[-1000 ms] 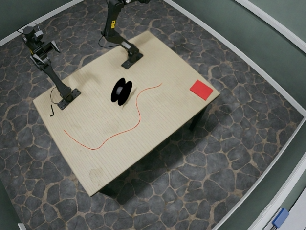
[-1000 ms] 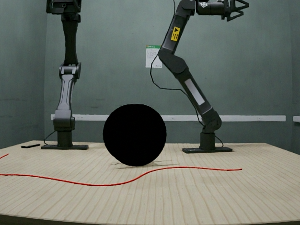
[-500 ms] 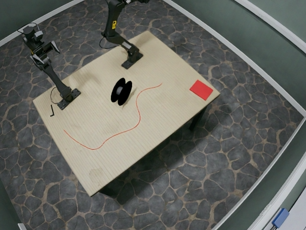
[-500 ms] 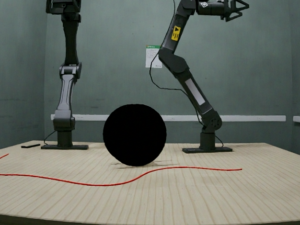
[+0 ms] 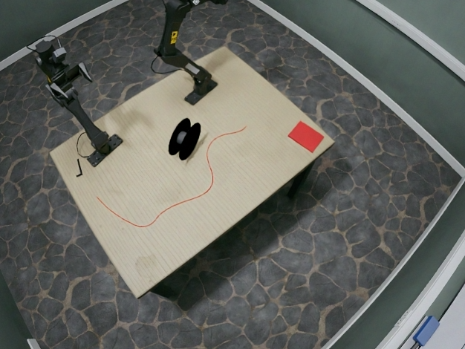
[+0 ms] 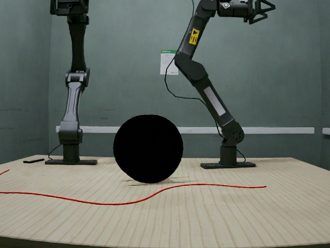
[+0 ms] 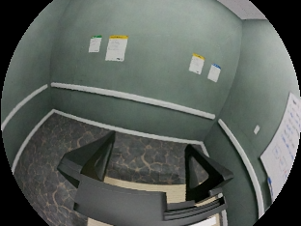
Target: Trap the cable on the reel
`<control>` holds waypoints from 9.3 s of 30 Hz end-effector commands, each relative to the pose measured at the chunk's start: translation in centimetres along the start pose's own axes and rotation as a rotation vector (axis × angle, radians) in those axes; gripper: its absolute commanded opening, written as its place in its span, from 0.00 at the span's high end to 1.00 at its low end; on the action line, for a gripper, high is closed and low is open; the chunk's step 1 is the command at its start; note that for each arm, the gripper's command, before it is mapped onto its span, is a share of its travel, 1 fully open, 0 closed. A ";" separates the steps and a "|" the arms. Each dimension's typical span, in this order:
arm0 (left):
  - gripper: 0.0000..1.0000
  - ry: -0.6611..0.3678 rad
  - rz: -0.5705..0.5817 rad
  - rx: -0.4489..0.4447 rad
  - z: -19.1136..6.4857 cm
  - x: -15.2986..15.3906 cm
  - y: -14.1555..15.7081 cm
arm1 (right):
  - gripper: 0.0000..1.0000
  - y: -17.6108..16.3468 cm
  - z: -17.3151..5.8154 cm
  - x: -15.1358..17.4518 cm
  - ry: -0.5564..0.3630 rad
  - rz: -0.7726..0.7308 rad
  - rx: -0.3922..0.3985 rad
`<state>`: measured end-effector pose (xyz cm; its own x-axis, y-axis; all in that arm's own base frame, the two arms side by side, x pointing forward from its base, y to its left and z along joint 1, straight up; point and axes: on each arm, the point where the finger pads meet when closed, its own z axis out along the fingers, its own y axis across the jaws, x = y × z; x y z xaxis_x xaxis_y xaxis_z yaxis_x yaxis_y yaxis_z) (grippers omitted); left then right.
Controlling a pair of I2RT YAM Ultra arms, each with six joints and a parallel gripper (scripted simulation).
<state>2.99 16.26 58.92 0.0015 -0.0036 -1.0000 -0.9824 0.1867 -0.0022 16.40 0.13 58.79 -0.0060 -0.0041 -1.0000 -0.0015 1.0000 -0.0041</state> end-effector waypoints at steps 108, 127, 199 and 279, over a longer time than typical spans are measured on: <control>0.00 0.028 0.009 -0.008 22.2 19.4 0.2 | 0.70 -6.7 21.4 18.7 0.010 0.013 0.173; 0.00 0.028 0.009 -0.008 22.2 19.4 0.2 | 0.70 -18.0 17.7 18.9 0.015 0.018 0.486; 0.00 0.028 0.009 -0.008 22.2 19.4 0.2 | 0.70 -17.4 16.6 49.5 1.551 -0.121 -0.118; 0.00 0.028 0.009 -0.008 22.2 19.4 0.2 | 0.70 -17.8 17.2 56.6 1.550 -0.124 -0.119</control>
<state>6.85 37.54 40.48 0.0008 -0.0072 -1.0000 -0.9831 0.1829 -0.0022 32.23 -17.11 1.39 -0.9883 -0.1519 0.0147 -0.1517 0.9884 0.0106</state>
